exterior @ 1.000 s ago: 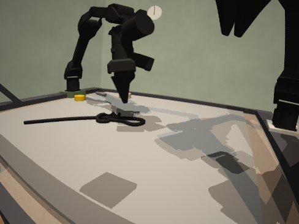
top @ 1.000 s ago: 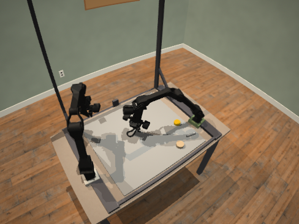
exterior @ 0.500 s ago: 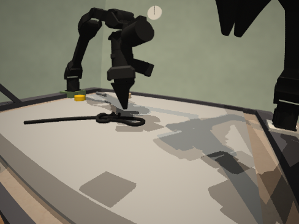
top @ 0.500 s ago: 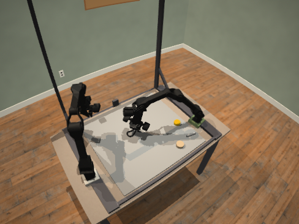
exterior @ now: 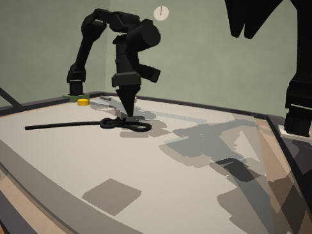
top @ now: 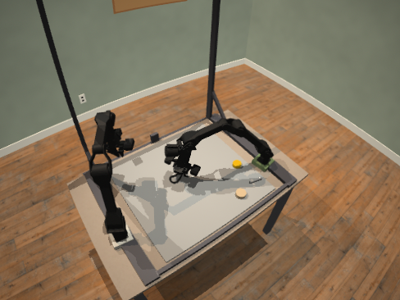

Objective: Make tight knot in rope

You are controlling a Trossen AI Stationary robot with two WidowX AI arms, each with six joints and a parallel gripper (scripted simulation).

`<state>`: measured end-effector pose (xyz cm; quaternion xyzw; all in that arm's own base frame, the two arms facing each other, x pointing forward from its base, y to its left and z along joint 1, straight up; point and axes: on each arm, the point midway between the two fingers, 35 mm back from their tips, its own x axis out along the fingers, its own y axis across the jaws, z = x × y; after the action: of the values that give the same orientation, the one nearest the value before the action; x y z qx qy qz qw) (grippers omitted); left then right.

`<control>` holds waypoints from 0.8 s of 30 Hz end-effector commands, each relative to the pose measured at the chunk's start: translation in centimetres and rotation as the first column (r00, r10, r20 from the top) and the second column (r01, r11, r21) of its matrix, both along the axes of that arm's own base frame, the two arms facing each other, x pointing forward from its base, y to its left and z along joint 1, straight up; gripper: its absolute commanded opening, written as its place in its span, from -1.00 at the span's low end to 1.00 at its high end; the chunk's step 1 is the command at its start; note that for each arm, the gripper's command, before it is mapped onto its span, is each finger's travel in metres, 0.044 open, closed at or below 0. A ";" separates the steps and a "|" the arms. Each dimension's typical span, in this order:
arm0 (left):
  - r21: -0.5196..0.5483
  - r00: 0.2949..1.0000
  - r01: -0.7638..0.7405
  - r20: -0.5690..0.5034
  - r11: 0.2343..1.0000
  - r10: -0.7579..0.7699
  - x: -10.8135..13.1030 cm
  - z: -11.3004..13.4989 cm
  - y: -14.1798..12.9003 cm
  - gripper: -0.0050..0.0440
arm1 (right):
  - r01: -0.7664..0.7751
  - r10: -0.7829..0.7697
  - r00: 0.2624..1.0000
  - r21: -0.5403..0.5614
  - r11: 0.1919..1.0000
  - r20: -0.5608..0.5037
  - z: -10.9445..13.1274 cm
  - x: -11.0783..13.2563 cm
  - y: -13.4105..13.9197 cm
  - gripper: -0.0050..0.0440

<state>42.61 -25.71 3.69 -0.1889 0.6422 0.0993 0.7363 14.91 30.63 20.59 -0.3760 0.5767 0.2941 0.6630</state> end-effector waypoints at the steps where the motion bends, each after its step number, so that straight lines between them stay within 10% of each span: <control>1: -0.010 1.000 -0.003 0.019 1.000 0.003 0.2 0.4 -0.1 -0.53 | 0.003 -0.003 1.000 0.023 1.000 0.010 0.8 0.0 -0.1 -0.45; 24: -0.010 1.000 -0.003 0.019 1.000 0.003 0.2 -0.7 -0.1 -0.65 | 0.003 -0.003 1.000 0.023 1.000 0.010 0.8 0.0 -0.1 -0.45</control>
<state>42.46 -25.62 1.82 -0.1872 0.6443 0.1011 0.7346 14.91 30.63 20.59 -0.3760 0.5767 0.2941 0.6630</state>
